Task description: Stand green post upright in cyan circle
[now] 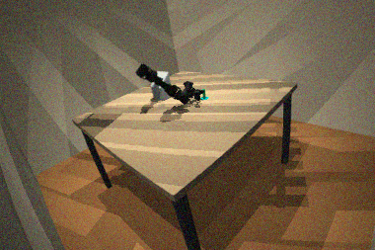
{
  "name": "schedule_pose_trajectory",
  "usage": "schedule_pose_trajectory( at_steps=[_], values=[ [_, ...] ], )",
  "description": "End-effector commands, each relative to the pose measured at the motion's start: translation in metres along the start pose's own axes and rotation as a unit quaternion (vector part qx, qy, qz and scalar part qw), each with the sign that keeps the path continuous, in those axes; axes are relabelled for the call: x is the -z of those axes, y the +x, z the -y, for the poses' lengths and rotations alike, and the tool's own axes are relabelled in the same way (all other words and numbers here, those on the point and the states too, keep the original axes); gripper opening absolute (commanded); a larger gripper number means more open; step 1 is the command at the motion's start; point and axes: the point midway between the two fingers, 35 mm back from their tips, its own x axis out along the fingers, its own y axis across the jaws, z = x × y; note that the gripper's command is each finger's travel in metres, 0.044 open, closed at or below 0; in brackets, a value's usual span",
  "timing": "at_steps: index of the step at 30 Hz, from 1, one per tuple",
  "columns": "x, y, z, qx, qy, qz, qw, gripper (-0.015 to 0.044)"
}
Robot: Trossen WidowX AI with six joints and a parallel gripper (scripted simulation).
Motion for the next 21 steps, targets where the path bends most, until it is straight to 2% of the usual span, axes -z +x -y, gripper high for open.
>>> schedule_pose_trajectory(
  at_steps=[1, 5, 19, 21],
  values=[
    [0.0012, 0.0003, 0.0015, 0.001, -0.003, 0.001, 1.000, 0.0022],
    [0.0012, 0.0003, 0.0015, 0.001, -0.003, 0.001, 1.000, 0.0022],
    [0.0012, 0.0003, 0.0015, 0.001, -0.003, 0.001, 1.000, 0.0390],
    [0.0001, 0.0001, 0.0017, 0.001, -0.003, 0.001, 1.000, 0.0400]
  ],
)
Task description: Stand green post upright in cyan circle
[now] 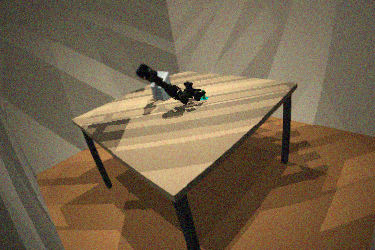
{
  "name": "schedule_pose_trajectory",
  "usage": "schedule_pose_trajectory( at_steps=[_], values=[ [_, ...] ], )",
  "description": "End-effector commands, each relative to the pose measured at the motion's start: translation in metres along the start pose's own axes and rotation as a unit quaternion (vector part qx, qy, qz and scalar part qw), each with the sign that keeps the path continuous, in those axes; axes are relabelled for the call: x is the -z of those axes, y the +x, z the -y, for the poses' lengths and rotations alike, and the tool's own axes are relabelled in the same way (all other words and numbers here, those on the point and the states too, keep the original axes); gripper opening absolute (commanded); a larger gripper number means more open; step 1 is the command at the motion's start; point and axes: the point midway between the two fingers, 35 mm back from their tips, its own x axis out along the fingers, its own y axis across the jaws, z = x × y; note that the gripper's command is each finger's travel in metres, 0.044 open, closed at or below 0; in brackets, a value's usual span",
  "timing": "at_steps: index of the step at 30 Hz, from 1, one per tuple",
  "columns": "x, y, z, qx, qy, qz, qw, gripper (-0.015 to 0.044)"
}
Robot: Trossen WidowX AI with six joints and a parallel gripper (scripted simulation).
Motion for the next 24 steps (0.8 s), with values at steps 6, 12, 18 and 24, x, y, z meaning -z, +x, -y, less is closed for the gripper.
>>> schedule_pose_trajectory(
  at_steps=[6, 12, 18, 24],
  values=[
    [-0.038, -0.004, 0.003, 0.000, -0.005, 0.001, 1.000, 0.0400],
    [-0.079, -0.009, 0.000, 0.003, -0.008, 0.005, 1.000, 0.0400],
    [-0.088, -0.009, -0.001, 0.001, -0.005, 0.003, 1.000, 0.0400],
    [-0.079, 0.021, -0.002, -0.063, 0.073, -0.127, 0.987, 0.0400]
  ],
)
